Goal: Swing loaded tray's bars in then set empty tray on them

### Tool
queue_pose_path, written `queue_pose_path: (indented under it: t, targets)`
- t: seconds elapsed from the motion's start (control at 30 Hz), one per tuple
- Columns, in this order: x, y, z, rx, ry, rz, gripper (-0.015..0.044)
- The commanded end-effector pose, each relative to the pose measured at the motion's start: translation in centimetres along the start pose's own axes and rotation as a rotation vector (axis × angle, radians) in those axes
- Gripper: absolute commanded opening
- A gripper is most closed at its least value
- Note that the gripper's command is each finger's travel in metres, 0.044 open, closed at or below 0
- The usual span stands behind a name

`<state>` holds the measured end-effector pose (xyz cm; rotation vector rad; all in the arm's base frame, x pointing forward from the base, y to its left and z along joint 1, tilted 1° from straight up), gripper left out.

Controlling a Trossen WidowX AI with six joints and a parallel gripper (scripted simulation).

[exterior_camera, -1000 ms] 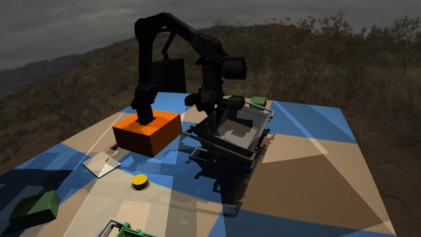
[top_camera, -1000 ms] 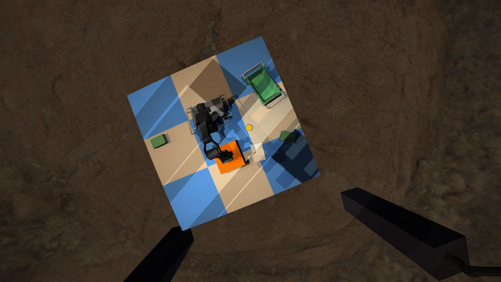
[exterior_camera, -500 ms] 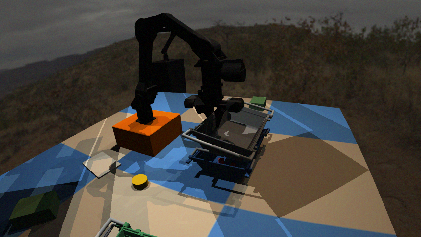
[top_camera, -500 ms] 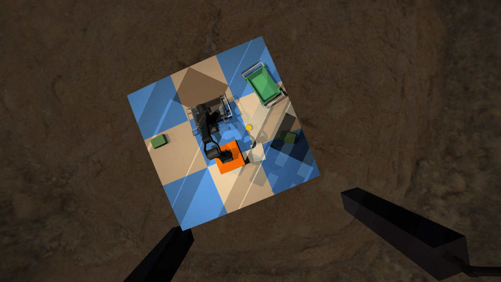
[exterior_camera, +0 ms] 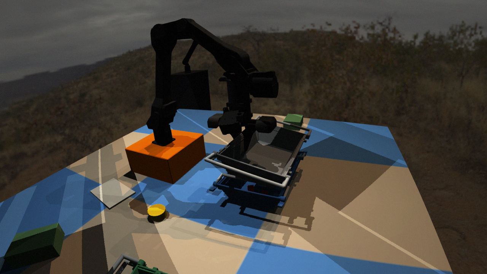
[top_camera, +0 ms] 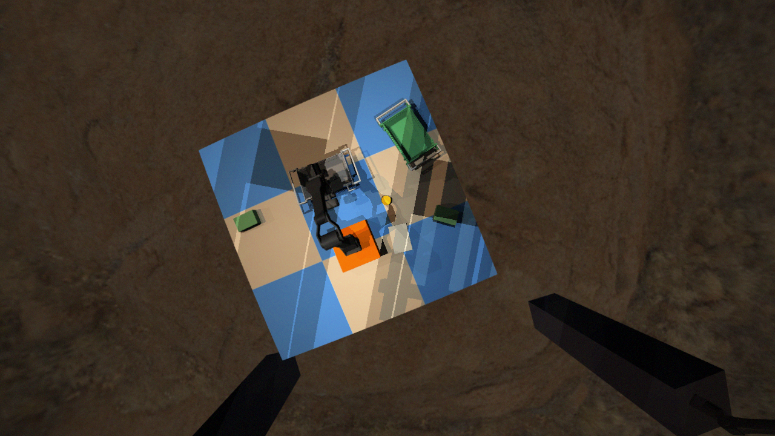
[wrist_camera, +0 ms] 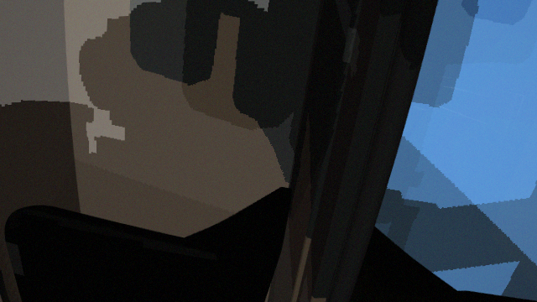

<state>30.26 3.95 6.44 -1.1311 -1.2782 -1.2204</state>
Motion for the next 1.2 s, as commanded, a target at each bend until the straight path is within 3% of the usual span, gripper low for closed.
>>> queue_pose_path:
  t: [0.0, 1.17]
  targets:
    - [-0.74, -0.53, -0.01, -0.004, -0.001, 0.019, 0.0000]
    - [-1.13, -0.67, -0.02, -0.004, -0.001, 0.019, 0.0000]
Point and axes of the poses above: the point midway between the two fingers, 35 mm back from their tips, its own x axis back along the fingers, its own y axis across the jaws, z = x × y, the point moved 1 cm from there along x, back along the fingers, and after that the axes turned 2 degrees about -x, right-handed, at the moved point
